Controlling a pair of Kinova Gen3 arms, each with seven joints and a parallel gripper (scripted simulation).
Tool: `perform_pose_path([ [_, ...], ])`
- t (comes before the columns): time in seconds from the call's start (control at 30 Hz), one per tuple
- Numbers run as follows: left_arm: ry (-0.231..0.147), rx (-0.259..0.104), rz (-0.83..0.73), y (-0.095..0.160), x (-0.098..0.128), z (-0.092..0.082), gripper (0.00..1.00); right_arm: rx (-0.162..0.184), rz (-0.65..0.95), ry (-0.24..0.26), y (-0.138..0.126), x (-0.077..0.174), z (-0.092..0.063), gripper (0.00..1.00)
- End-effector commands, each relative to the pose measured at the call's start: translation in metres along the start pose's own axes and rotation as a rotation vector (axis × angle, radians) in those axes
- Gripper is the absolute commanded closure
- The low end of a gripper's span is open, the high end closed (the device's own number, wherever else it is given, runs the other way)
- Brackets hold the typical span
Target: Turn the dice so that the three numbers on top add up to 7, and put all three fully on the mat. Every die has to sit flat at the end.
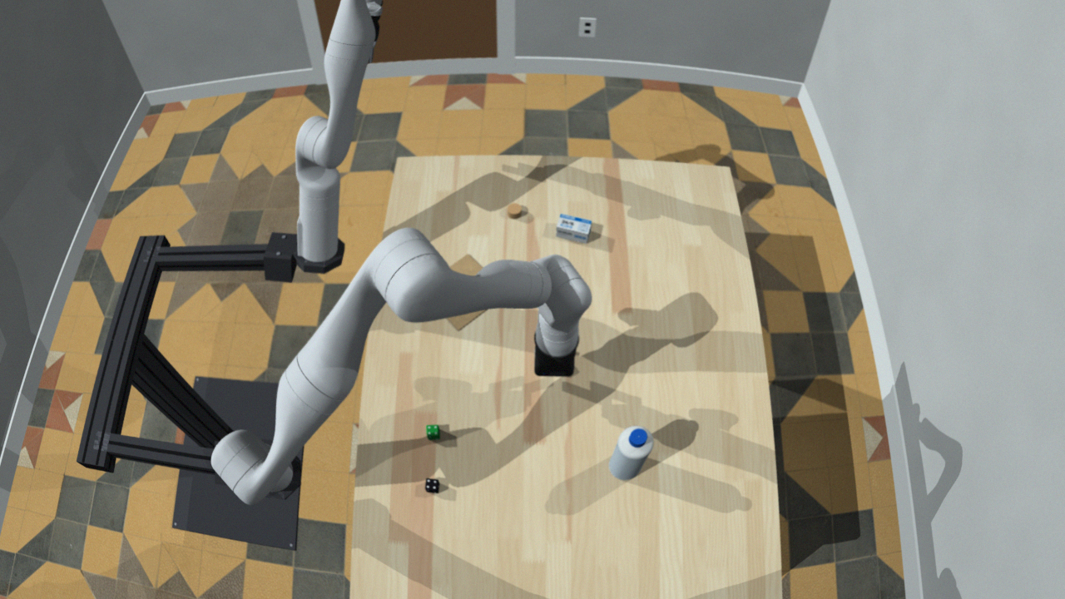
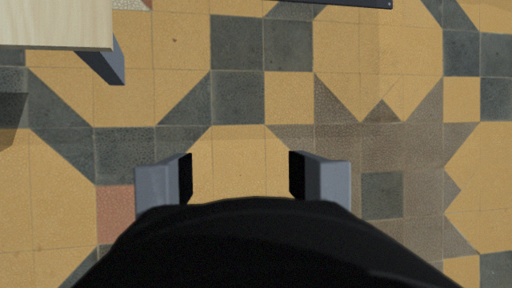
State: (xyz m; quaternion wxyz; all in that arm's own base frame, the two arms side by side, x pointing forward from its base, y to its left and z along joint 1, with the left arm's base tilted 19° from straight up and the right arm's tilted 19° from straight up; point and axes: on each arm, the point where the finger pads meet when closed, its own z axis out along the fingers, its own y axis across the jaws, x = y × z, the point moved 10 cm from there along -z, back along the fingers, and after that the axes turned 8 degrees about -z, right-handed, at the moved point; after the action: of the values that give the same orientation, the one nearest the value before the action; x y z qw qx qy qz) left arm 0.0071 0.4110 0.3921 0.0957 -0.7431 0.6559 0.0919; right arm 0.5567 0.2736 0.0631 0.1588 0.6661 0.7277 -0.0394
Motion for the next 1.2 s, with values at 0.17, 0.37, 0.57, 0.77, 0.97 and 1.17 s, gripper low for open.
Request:
perform_pose_path([
  [0.17, -0.002, 0.0, 0.0, 0.0, 0.0, -0.001, 0.0, -0.003, 0.0, 0.002, 0.001, 0.0, -0.019, 0.0],
  [0.37, -0.002, 0.0, 0.0, 0.0, 0.0, -0.001, 0.0, -0.003, 0.0, 0.002, 0.001, 0.0, -0.063, 0.0],
  [0.57, -0.002, 0.0, 0.0, 0.0, 0.0, -0.001, 0.0, -0.003, 0.0, 0.002, 0.0, 0.0, -0.09, 0.0],
  [0.77, -0.002, 0.0, 0.0, 0.0, 0.0, -0.001, 0.0, -0.003, 0.0, 0.002, 0.0, 0.0, -0.104, 0.0],
  [0.97, -0.002, 0.0, 0.0, 0.0, 0.0, -0.001, 0.0, -0.003, 0.0, 0.002, 0.0, 0.0, -0.104, 0.0],
  [1.17, -0.002, 0.0, 0.0, 0.0, 0.0, -0.001, 0.0, -0.003, -0.006, 0.001, 0.0, 0.001, -0.104, 0.0],
])
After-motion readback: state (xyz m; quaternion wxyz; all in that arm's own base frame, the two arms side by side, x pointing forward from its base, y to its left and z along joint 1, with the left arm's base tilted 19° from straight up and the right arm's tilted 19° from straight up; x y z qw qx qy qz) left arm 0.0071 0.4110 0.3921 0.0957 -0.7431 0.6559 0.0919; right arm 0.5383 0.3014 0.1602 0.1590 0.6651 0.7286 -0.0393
